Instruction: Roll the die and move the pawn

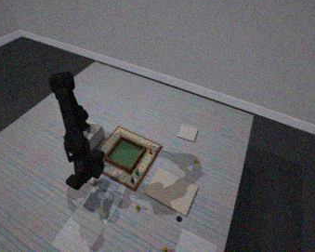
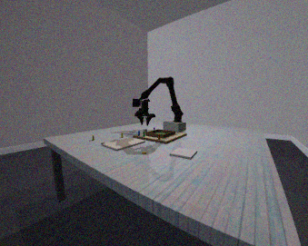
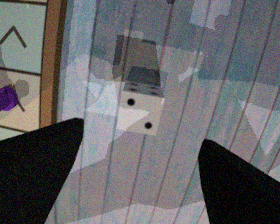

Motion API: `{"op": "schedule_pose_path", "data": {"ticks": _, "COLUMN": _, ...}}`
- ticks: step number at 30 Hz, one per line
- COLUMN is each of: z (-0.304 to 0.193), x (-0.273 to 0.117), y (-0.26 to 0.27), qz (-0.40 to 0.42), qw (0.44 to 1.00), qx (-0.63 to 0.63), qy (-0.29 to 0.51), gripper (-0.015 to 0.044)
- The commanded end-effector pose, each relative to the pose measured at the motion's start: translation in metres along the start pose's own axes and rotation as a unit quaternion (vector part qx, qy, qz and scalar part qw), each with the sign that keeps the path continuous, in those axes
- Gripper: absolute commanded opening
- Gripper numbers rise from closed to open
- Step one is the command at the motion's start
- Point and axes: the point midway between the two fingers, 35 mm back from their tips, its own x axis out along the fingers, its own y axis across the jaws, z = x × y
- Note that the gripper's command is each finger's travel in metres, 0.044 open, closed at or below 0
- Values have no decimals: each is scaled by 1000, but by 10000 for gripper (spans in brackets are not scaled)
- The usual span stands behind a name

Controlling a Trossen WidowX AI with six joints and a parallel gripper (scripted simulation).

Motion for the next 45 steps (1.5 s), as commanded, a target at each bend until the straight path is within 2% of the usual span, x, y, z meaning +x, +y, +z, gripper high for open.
{"op": "schedule_pose_path", "data": {"ticks": 1, "z": -1, "x": 3, "y": 2, "qz": 9, "qw": 1000, "qx": 8, "qy": 2, "gripper": 275}}
{"op": "schedule_pose_path", "data": {"ticks": 5, "z": -2, "x": 18, "y": 2, "qz": 9, "qw": 1000, "qx": 8, "qy": 3, "gripper": 275}}
{"op": "schedule_pose_path", "data": {"ticks": 31, "z": -2, "x": 50, "y": 2, "qz": 9, "qw": 1000, "qx": 8, "qy": 3, "gripper": 275}}
{"op": "schedule_pose_path", "data": {"ticks": 37, "z": -2, "x": 50, "y": 2, "qz": 9, "qw": 1000, "qx": 8, "qy": 3, "gripper": 118}}
{"op": "schedule_pose_path", "data": {"ticks": 44, "z": -2, "x": 50, "y": 2, "qz": 9, "qw": 1000, "qx": 8, "qy": 3, "gripper": 71}}
{"op": "schedule_pose_path", "data": {"ticks": 45, "z": -2, "x": 50, "y": 2, "qz": 9, "qw": 1000, "qx": 8, "qy": 3, "gripper": 45}}
